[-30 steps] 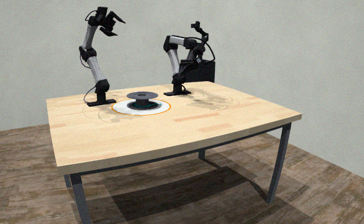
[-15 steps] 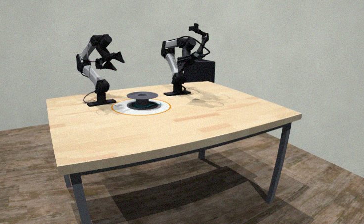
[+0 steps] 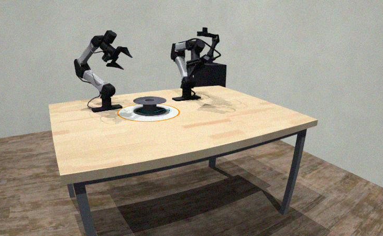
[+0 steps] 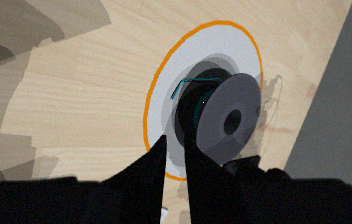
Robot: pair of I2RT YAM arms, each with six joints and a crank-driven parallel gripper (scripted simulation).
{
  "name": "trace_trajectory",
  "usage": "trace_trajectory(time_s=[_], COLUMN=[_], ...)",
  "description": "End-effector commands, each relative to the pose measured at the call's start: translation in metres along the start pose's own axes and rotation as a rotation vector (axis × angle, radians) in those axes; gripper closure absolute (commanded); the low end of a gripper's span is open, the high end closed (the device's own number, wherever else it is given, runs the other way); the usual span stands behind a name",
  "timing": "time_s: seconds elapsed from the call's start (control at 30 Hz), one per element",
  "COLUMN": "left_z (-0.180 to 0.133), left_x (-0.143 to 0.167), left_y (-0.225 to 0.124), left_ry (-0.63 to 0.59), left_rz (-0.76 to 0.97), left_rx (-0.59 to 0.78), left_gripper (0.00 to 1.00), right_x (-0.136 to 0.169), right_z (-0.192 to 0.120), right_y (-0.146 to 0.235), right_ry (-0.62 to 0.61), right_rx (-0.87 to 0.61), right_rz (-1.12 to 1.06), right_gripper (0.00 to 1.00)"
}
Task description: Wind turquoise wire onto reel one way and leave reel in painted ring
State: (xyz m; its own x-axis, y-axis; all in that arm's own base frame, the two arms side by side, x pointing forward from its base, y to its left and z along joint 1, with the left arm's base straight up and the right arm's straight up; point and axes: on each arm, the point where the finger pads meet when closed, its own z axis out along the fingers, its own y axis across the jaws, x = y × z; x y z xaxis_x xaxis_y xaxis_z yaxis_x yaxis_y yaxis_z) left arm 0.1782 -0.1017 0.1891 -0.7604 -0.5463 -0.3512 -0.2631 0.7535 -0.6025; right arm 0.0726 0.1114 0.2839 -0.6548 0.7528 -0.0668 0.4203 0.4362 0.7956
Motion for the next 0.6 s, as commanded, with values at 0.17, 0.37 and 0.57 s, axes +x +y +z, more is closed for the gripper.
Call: trace_trajectory(time_s=[0.17, 0.37, 0.57], left_z=[0.002, 0.002, 0.002], left_x=[-0.003, -0.003, -0.003], left_y=[-0.002, -0.002, -0.002], left_ry=[-0.023, -0.023, -0.023], left_rz=[-0.007, -0.007, -0.007], left_rx=[0.003, 0.003, 0.003], left_gripper=[0.85, 0.85, 0.85], right_x=[0.004, 0.006, 0.019], right_z=[-0.009, -0.009, -0.014], right_y=[0.006, 0.005, 0.003], right_ry=[0.133, 0.150, 0.239], right_rx=[-0.065, -0.066, -0.071], right_rz=[-0.056, -0.068, -0.131], right_gripper=[0.00, 0.00, 0.00])
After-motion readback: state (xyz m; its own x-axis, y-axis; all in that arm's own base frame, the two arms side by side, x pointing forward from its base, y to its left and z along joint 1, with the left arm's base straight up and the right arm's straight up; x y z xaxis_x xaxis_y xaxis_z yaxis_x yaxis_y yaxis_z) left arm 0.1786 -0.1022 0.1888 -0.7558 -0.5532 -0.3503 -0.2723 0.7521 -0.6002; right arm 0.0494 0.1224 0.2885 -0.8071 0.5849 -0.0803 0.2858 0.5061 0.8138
